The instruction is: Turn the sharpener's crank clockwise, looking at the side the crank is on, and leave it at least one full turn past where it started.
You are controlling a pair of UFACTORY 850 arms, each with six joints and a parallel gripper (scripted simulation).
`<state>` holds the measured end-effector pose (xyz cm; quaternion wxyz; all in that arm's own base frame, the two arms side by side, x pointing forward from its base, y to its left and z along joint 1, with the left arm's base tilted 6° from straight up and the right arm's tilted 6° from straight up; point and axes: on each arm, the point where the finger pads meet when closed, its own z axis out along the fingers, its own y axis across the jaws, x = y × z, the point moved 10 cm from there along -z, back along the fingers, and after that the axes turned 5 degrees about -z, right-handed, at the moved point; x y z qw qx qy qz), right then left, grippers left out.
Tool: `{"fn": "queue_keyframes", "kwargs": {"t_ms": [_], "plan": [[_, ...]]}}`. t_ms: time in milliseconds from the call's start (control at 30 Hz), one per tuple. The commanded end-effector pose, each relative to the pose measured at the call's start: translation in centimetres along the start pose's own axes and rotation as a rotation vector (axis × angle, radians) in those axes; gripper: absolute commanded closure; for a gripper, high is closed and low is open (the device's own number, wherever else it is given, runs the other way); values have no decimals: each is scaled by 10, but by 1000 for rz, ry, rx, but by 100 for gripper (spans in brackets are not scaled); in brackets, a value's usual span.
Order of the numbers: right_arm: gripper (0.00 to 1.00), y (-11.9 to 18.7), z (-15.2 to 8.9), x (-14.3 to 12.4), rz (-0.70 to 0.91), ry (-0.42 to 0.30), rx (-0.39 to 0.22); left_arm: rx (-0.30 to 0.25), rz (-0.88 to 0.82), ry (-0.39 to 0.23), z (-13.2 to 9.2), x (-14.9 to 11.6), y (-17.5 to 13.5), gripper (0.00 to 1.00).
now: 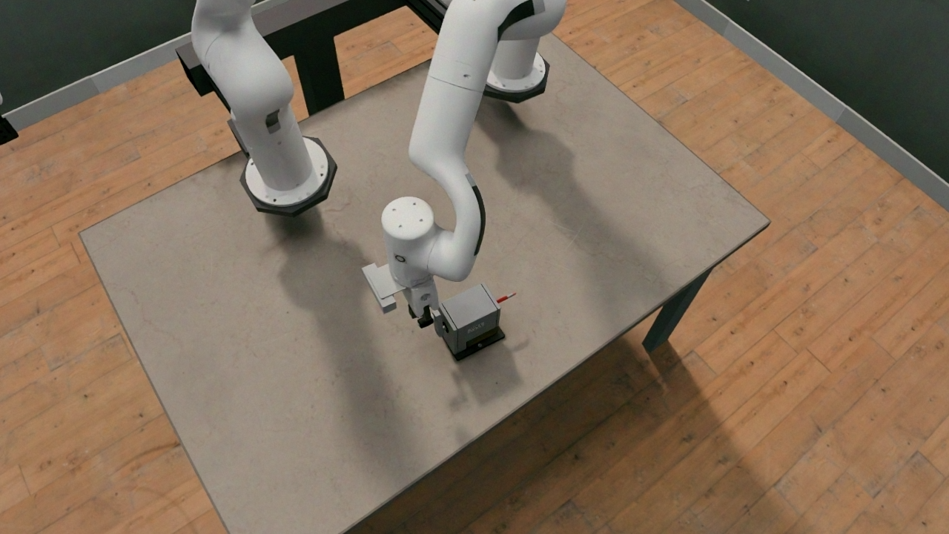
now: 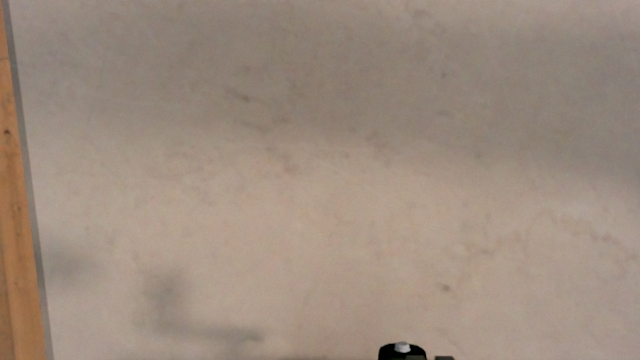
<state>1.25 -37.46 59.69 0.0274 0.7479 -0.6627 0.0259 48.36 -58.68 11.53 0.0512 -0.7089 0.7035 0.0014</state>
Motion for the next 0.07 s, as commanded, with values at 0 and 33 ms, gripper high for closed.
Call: {"fn": "queue_keyframes", "kwargs": {"t_ms": [0,33], "plan": [[0,0,-1,0,0,2,0,2,0,2,-1,1,-1,100],[0,0,-1,0,0,2,0,2,0,2,-1,1,-1,100]]}}
